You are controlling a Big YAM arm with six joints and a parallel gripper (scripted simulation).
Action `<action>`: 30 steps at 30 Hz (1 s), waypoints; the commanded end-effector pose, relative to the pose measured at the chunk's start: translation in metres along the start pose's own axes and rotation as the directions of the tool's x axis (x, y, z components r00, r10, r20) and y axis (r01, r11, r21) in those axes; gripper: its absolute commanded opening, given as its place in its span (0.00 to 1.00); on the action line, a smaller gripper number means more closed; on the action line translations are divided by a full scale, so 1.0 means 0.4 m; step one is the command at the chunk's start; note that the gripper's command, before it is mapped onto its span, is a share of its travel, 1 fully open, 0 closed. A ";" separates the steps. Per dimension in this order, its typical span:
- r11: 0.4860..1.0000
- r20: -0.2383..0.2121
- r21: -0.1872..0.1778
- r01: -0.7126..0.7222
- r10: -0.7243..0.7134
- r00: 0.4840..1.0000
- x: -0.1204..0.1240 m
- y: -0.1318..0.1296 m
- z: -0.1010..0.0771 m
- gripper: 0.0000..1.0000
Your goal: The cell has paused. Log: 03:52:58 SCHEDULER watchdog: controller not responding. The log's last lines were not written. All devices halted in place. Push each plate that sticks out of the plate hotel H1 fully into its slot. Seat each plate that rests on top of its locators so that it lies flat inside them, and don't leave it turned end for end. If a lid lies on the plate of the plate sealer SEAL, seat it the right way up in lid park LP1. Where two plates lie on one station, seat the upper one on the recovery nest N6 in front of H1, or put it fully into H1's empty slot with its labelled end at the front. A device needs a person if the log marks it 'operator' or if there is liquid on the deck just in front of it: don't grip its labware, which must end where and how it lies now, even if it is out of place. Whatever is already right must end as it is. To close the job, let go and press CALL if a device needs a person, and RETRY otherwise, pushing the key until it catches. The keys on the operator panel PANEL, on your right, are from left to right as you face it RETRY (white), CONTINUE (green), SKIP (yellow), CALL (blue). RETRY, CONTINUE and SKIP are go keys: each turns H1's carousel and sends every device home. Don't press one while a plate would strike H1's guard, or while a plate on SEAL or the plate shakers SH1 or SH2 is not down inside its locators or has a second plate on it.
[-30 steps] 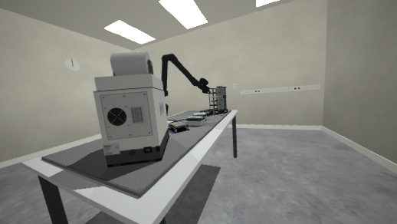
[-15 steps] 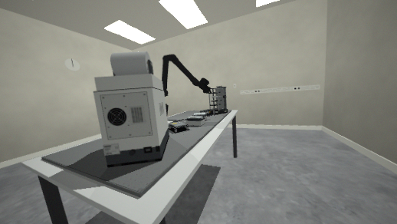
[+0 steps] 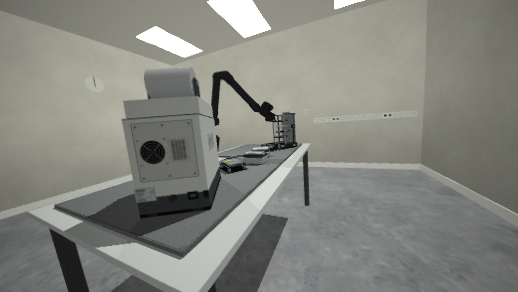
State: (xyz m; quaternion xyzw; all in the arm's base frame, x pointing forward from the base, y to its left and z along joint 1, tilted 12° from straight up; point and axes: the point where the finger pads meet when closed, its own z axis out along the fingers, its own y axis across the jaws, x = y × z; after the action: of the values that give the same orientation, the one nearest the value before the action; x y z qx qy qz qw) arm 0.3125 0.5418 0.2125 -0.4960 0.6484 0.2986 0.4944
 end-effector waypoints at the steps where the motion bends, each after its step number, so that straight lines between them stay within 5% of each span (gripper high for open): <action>1: 1.000 0.030 -0.003 -0.006 0.006 1.000 -0.067 0.003 0.026 0.00; 30: 1.000 0.029 -0.004 -0.006 0.006 1.000 -0.080 0.005 0.055 0.00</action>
State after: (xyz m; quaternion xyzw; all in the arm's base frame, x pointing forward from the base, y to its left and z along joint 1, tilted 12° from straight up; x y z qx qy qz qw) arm 0.3165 0.5533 0.2146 -0.4959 0.6486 0.2985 0.4942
